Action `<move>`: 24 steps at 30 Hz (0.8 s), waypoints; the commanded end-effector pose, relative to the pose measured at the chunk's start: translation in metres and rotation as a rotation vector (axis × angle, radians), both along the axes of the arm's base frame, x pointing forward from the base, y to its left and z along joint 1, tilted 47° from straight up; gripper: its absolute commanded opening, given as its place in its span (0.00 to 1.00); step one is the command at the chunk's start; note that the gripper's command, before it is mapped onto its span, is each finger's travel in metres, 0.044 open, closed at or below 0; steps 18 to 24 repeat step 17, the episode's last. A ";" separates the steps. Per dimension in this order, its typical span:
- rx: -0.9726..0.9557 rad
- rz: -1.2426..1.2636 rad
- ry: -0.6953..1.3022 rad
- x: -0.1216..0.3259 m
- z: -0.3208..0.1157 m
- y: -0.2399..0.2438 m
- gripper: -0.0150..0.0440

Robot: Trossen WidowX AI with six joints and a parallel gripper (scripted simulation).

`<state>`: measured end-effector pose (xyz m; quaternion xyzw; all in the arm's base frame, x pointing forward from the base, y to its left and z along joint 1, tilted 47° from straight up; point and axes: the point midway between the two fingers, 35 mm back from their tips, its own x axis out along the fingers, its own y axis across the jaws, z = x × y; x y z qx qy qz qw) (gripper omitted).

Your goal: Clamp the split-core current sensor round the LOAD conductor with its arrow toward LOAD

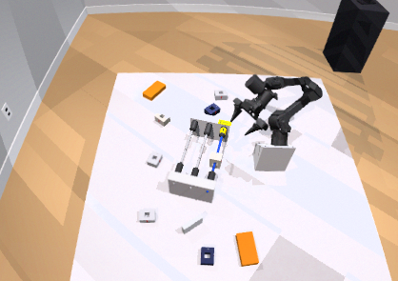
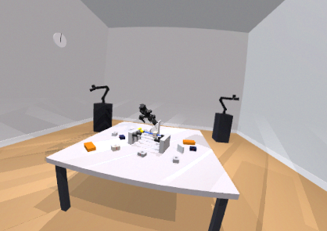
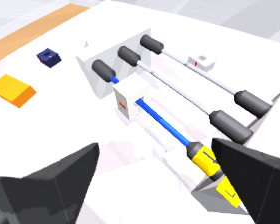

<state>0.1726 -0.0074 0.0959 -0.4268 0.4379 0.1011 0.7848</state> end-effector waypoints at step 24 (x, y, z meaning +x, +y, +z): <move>0.068 -0.118 0.012 0.002 0.003 0.001 1.00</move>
